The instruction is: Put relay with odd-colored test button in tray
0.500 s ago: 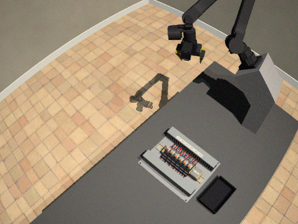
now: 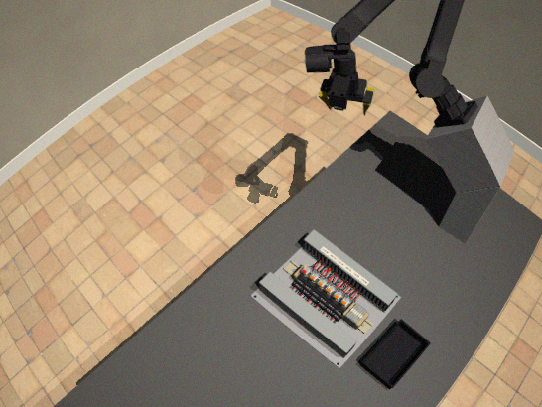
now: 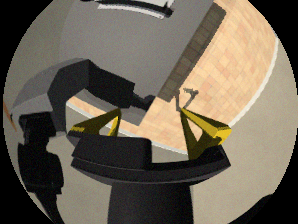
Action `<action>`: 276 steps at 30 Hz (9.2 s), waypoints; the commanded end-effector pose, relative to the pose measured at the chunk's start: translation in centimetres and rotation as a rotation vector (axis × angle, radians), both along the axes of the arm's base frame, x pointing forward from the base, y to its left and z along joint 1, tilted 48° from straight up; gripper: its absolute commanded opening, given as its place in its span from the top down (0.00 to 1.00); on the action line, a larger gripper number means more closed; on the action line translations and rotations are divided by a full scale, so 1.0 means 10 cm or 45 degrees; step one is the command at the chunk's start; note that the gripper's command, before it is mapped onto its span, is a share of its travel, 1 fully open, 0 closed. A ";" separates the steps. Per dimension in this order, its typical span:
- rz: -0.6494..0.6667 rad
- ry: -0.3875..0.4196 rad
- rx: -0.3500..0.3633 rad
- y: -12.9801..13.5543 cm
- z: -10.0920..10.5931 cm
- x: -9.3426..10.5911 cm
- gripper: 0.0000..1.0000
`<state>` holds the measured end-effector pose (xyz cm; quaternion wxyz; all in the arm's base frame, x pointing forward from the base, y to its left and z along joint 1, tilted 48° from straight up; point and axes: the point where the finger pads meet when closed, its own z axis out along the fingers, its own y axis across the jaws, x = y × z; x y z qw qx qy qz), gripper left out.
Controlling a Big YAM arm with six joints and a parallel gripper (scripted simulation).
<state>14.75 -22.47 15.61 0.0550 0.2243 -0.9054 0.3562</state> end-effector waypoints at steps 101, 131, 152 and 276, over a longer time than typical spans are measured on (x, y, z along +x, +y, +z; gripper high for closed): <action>0.204 0.127 -0.032 -0.16 0.12 0.79 0.41; 0.530 0.417 -0.066 -0.02 -0.44 2.13 0.41; 0.795 0.648 -0.134 0.47 -1.31 3.07 0.41; 1.088 0.923 -0.262 0.92 -2.32 3.67 0.41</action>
